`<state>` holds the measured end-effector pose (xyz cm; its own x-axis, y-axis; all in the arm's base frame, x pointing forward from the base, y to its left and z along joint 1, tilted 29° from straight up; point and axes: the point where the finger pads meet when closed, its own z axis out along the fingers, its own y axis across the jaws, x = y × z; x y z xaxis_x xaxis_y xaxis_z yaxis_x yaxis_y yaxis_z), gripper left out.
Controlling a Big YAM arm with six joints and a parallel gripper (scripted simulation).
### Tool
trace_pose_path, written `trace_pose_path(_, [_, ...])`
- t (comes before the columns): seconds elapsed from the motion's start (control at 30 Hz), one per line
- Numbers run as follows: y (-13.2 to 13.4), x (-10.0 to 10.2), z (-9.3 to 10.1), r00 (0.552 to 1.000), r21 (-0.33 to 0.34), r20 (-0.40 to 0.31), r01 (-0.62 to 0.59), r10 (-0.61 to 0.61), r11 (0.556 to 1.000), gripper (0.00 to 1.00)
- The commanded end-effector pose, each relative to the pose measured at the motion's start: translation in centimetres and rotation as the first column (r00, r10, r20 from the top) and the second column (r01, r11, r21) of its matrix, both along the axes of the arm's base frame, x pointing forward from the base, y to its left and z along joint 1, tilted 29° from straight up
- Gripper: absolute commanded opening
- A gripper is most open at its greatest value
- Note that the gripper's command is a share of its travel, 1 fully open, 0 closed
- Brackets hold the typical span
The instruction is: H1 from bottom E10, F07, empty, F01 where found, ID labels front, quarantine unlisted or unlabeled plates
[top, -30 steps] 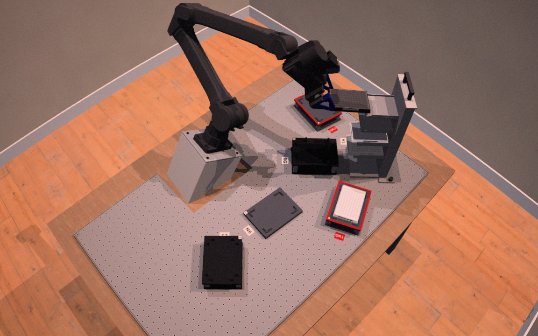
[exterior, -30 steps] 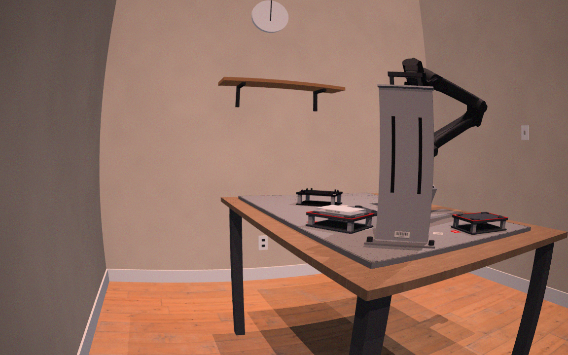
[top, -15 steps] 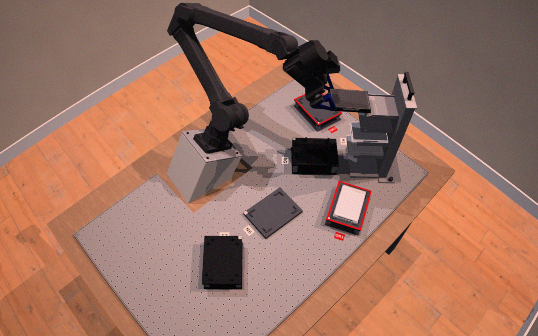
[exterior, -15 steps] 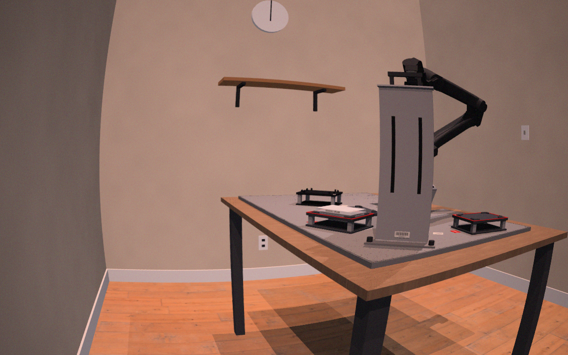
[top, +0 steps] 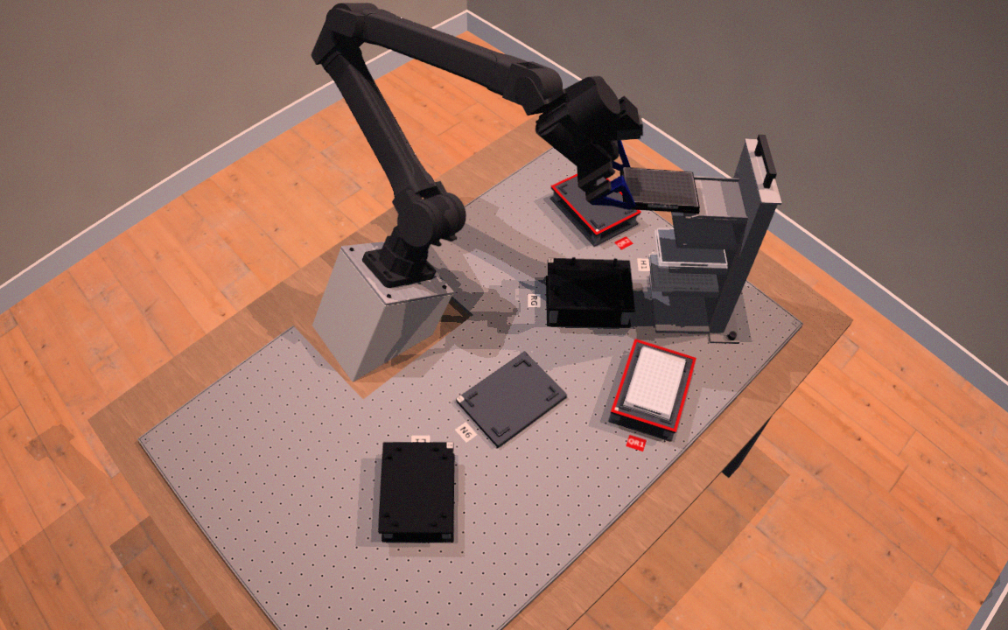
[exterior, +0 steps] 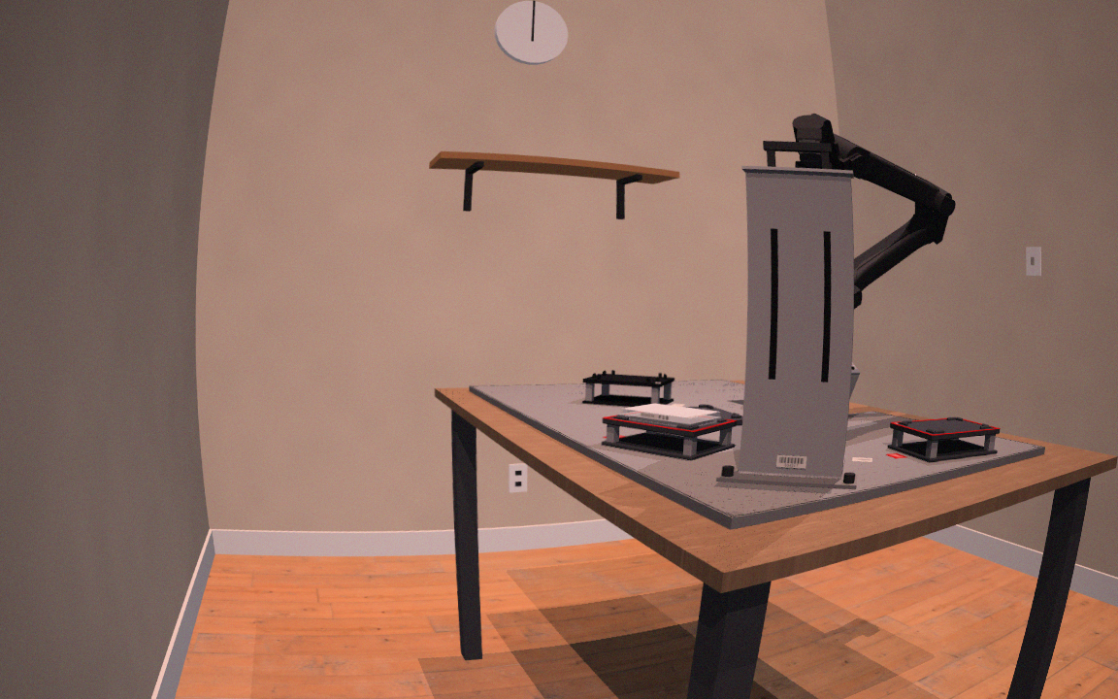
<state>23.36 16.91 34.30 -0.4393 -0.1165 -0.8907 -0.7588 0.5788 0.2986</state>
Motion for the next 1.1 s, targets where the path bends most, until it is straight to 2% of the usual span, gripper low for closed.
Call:
trace_pose_path(0.0, [0.6,0.4,4.0,0.997,0.023,0.071,-0.009,0.007,1.000,0.86])
trace_pose_path(0.13, [0.7,0.5,3.6,0.998,0.021,0.064,-0.009,0.007,1.000,0.86])
trace_pose_path(0.33, [1.0,0.7,4.1,0.997,0.024,0.072,-0.009,0.007,1.000,0.86])
trace_pose_path(0.4, [1.1,0.8,3.6,0.998,0.023,0.063,-0.008,0.007,1.000,0.86])
trace_pose_path(0.6, [1.4,1.1,4.2,0.997,0.026,0.072,-0.009,0.007,1.000,0.86])
trace_pose_path(0.73, [1.5,1.2,3.6,0.998,0.024,0.061,-0.008,0.007,1.000,0.86])
trace_pose_path(0.83, [1.7,1.3,4.3,0.997,0.027,0.072,-0.009,0.007,1.000,0.86])
trace_pose_path(1.0, [2.0,1.5,3.9,0.998,0.026,0.064,-0.009,0.007,1.000,0.86])
trace_pose_path(1.07, [2.1,1.6,4.4,0.997,0.028,0.071,-0.009,0.007,1.000,0.86])
